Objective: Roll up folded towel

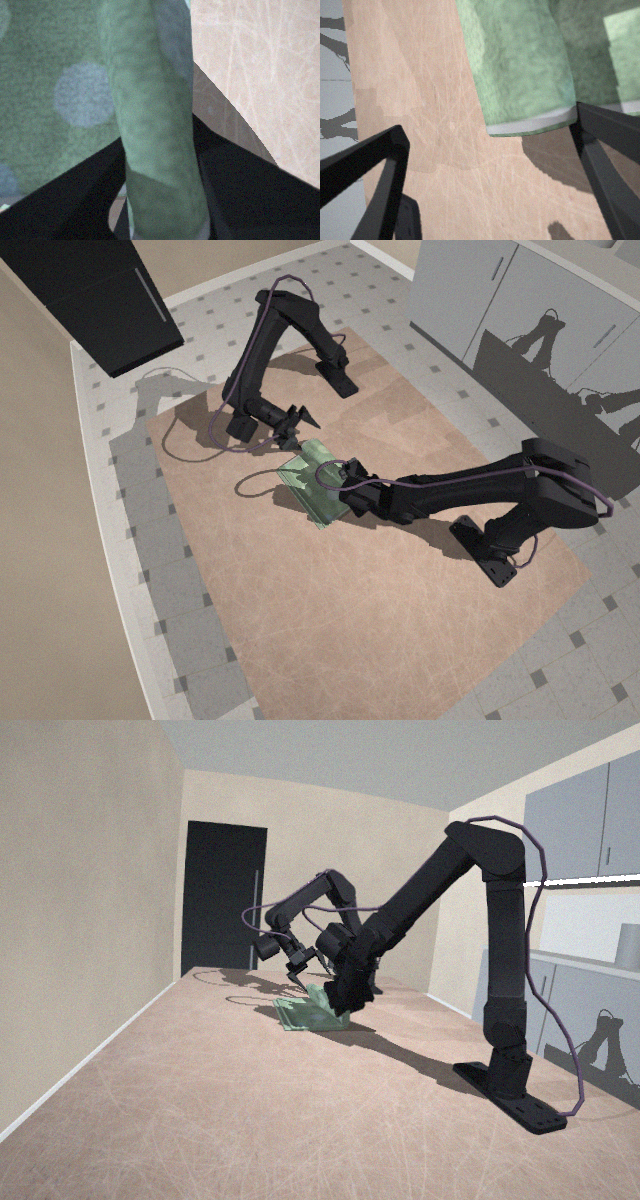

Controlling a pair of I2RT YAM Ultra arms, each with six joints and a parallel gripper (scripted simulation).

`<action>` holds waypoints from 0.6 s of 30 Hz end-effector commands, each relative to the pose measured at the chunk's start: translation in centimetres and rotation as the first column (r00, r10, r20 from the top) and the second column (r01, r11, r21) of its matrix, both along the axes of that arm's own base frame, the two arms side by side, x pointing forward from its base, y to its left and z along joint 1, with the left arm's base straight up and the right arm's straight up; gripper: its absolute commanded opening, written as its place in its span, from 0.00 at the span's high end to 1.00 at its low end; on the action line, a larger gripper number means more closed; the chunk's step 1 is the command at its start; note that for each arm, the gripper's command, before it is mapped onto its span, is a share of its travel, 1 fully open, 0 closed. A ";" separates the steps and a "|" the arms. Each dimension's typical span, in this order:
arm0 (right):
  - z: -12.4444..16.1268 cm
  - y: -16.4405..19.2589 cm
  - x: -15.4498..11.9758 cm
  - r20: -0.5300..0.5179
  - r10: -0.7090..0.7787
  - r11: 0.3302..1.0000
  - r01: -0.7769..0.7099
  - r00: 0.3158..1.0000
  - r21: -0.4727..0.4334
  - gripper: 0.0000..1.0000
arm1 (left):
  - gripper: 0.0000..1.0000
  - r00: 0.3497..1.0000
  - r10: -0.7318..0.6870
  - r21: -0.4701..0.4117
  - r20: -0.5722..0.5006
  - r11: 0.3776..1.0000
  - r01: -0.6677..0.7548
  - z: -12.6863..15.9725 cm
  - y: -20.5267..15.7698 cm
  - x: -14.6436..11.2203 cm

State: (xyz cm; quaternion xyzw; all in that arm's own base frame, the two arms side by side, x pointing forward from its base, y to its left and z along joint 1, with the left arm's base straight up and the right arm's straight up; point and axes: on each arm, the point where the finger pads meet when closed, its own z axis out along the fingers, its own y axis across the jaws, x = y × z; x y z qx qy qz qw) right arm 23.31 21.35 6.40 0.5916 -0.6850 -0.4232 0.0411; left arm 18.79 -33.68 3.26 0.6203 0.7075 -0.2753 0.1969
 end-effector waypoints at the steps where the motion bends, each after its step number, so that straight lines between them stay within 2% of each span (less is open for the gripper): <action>1: 1.6 1.1 0.3 0.230 -0.015 0.998 0.002 0.973 0.057 0.10 | 0.78 0.986 -0.035 -0.026 -0.164 0.999 0.031 0.6 -0.6 -0.8; 6: 2.0 1.9 -0.9 0.462 -0.033 0.996 -0.011 0.886 0.091 0.08 | 0.78 0.950 -0.036 -0.036 -0.310 0.999 0.026 0.8 -0.6 -0.8; 11: 2.4 2.6 -2.0 0.662 -0.056 0.992 -0.032 0.748 0.121 0.06 | 0.78 0.901 -0.038 -0.043 -0.433 0.999 0.021 0.9 -0.6 -0.8; 12: 2.4 2.8 -2.2 0.694 -0.061 0.991 -0.037 0.717 0.126 0.06 | 0.78 0.890 -0.038 -0.044 -0.454 0.999 0.020 1.0 -0.6 -0.8; 14: 2.4 2.8 -2.2 0.694 -0.061 0.991 -0.037 0.717 0.126 0.06 | 0.78 0.890 -0.038 -0.044 -0.454 0.999 0.020 1.0 -0.6 -0.8; 18: 2.6 3.2 -2.9 0.791 -0.079 0.989 -0.053 0.606 0.140 0.04 | 0.78 0.850 -0.039 -0.049 -0.525 0.999 0.016 1.1 -0.6 -0.8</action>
